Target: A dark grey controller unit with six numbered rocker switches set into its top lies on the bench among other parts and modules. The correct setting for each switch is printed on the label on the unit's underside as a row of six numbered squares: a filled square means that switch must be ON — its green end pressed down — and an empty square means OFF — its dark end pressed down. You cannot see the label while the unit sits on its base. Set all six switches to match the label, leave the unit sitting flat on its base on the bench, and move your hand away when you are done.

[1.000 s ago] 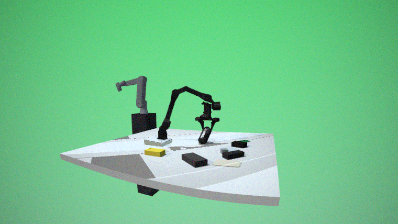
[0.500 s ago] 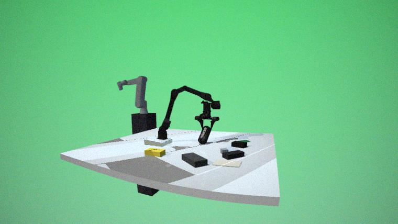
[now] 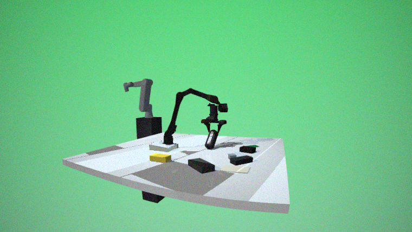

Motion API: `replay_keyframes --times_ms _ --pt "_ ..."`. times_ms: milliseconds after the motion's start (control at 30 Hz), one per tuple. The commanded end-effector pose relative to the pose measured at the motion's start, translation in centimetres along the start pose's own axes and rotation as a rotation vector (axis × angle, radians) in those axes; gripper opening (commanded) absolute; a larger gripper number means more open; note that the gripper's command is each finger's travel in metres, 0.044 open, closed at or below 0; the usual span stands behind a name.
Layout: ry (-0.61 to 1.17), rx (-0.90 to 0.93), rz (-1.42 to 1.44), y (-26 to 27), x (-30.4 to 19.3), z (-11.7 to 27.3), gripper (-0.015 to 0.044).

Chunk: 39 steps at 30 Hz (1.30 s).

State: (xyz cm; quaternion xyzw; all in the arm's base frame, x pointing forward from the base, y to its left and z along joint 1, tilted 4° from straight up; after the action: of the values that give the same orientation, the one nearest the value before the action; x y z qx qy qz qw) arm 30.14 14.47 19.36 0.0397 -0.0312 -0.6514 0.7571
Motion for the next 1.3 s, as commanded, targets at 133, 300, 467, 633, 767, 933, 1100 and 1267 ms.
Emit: replay_keyframes --times_ms 133,300,467,633,767,933,1100,1267 --pt "-0.006 0.007 0.001 -0.2 0.7 0.5 0.0336" --pt "-0.006 0.007 0.001 -0.3 1.0 0.7 0.0336" --pt "-0.006 0.006 0.001 -0.4 1.4 0.8 0.0336" --pt "-0.007 0.006 0.001 -0.5 1.7 1.0 0.0336" --pt "-0.007 0.006 0.001 -0.6 2.0 1.1 0.0336" --pt "-0.007 0.006 0.001 -0.7 2.4 1.3 0.0336" --pt "-0.008 0.006 0.001 -0.8 2.8 1.4 0.0336" --pt "-0.008 0.006 0.001 -0.9 3.1 1.6 0.0336"
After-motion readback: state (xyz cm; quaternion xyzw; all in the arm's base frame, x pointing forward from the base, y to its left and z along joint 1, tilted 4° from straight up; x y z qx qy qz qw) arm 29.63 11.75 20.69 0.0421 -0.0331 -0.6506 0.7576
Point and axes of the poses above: the point midway between the two fingers, 35 mm back from their tips, its own z axis back along the fingers, its own y axis across the jaws, x = y × z, the point moved 5 cm from there along z, back along the fingers, and after that the axes turned 15 degrees about z, right-handed, at the moved point
